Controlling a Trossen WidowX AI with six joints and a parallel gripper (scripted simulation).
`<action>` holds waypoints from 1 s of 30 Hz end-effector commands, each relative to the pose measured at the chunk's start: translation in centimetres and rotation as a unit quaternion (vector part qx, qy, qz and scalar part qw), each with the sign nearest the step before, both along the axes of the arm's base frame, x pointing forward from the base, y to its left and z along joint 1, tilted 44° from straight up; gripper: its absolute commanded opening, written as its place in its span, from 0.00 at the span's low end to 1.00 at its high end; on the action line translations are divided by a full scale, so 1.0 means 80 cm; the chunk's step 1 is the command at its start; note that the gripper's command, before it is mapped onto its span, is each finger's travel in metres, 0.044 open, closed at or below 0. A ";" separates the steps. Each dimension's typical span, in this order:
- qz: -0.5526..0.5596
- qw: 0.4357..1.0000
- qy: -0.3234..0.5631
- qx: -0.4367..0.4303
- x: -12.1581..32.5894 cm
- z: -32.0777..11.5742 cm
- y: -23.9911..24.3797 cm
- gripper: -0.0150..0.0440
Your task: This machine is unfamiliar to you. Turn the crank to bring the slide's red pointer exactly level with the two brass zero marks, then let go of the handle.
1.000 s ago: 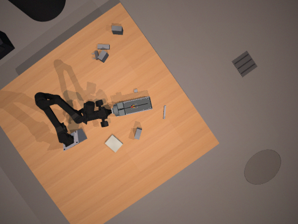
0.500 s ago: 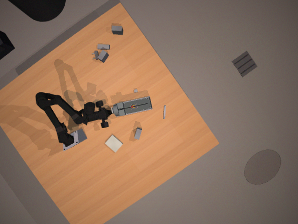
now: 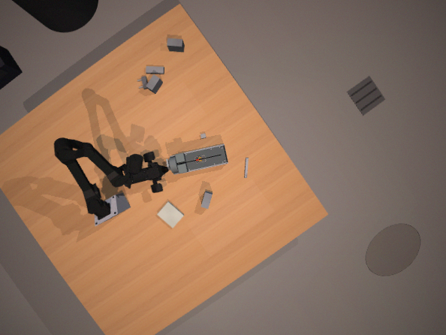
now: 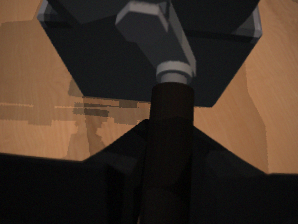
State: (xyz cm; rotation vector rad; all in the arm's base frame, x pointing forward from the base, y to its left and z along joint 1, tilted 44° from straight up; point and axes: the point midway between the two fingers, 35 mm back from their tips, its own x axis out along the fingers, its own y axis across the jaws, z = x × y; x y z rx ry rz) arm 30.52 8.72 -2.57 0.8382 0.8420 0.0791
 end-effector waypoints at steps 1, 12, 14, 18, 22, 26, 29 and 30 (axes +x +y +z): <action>-0.010 1.000 0.006 -0.006 -0.003 -0.004 -0.011 0.25; -0.010 1.000 0.005 -0.006 -0.005 -0.001 -0.024 0.25; -0.010 1.000 0.005 -0.006 -0.005 0.000 -0.027 0.25; -0.010 1.000 0.005 -0.006 -0.005 0.004 -0.033 0.25; -0.010 1.000 0.005 -0.007 -0.005 0.009 -0.040 0.25; -0.010 1.000 0.005 -0.007 -0.005 0.017 -0.046 0.25; -0.010 1.000 0.005 -0.007 -0.004 0.024 -0.050 0.25; -0.010 1.000 0.005 -0.007 -0.004 0.026 -0.051 0.25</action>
